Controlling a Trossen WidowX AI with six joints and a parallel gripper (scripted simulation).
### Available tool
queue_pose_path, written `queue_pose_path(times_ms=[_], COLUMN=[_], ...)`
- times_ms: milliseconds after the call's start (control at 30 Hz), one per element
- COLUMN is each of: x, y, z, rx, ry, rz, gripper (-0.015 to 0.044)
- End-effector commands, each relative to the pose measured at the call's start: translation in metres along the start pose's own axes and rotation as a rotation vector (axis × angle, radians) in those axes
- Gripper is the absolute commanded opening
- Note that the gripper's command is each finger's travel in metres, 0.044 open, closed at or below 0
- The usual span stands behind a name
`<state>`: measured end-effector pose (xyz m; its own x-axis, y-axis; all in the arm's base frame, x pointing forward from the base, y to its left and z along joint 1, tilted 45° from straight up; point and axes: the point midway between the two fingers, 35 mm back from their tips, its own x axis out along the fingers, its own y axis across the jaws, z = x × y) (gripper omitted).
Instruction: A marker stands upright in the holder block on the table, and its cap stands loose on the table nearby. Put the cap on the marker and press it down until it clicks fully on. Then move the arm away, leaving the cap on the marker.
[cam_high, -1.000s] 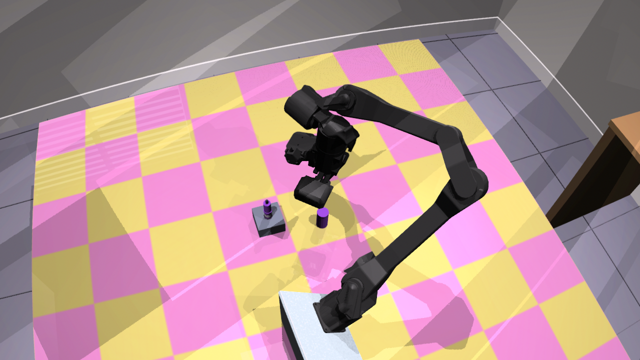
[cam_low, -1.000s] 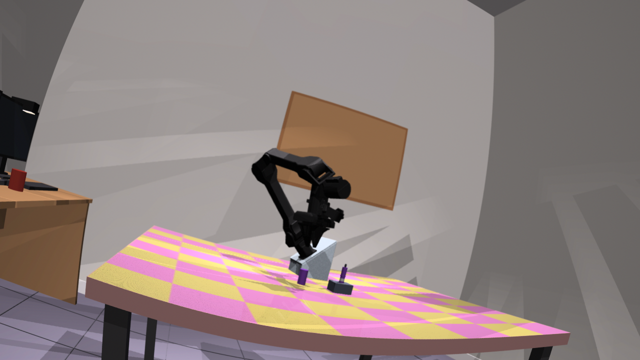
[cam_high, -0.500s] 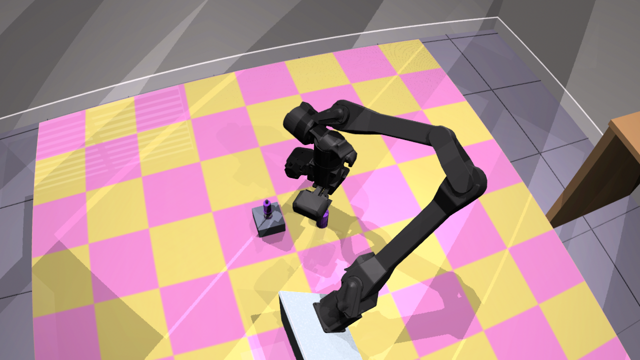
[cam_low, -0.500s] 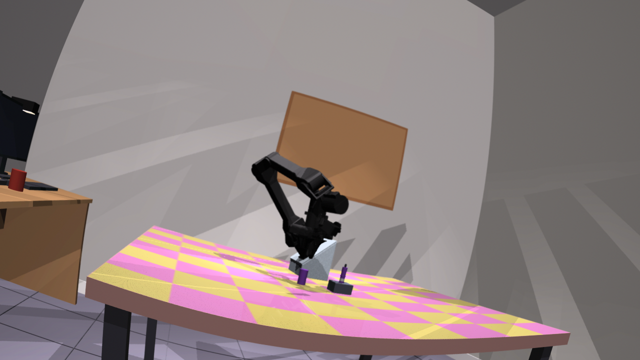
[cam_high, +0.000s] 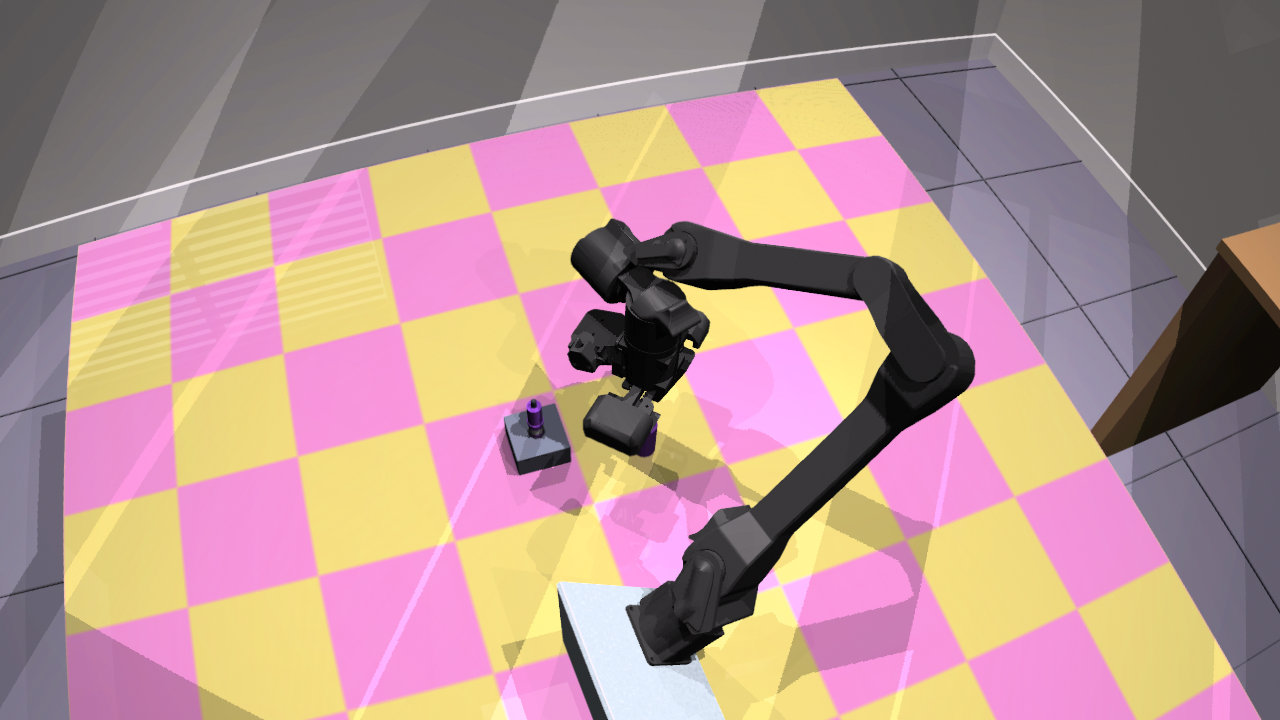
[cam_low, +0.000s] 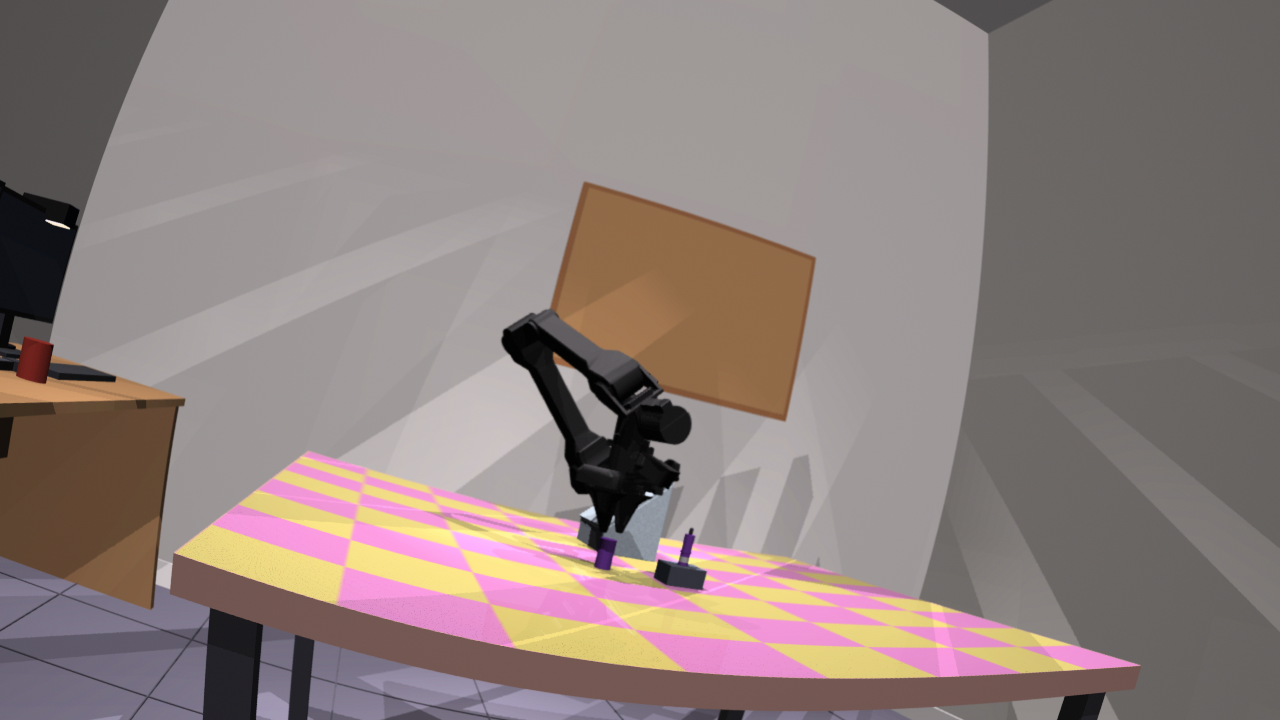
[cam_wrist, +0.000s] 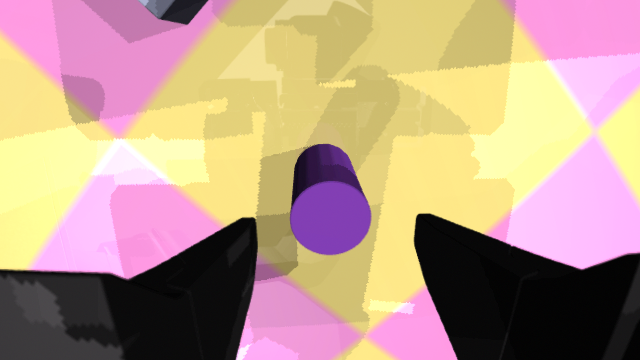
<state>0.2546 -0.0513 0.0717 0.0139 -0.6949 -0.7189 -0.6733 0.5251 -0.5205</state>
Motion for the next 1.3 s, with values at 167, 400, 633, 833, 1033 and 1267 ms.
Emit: queue_pose_path(times_ms=[167,400,633,833,1033,1267], x=[0.016,0.027,0.039,0.048,0.049,0.049], y=[0.000,0.000,0.000,0.000,0.001,0.001], z=[0.000,0.000,-0.001,-0.002,-0.002,-0.002], rx=[-0.006,-0.006,-0.006,-0.006,-0.006,-0.006], ry=[0.005,0.005,0.006,0.007,0.008,0.008], rz=[-0.003,-0.003,-0.004,-0.005,-0.005,-0.005], gripper=[0.0237,0.0237,0.0237,0.0237,0.0132,0.0066])
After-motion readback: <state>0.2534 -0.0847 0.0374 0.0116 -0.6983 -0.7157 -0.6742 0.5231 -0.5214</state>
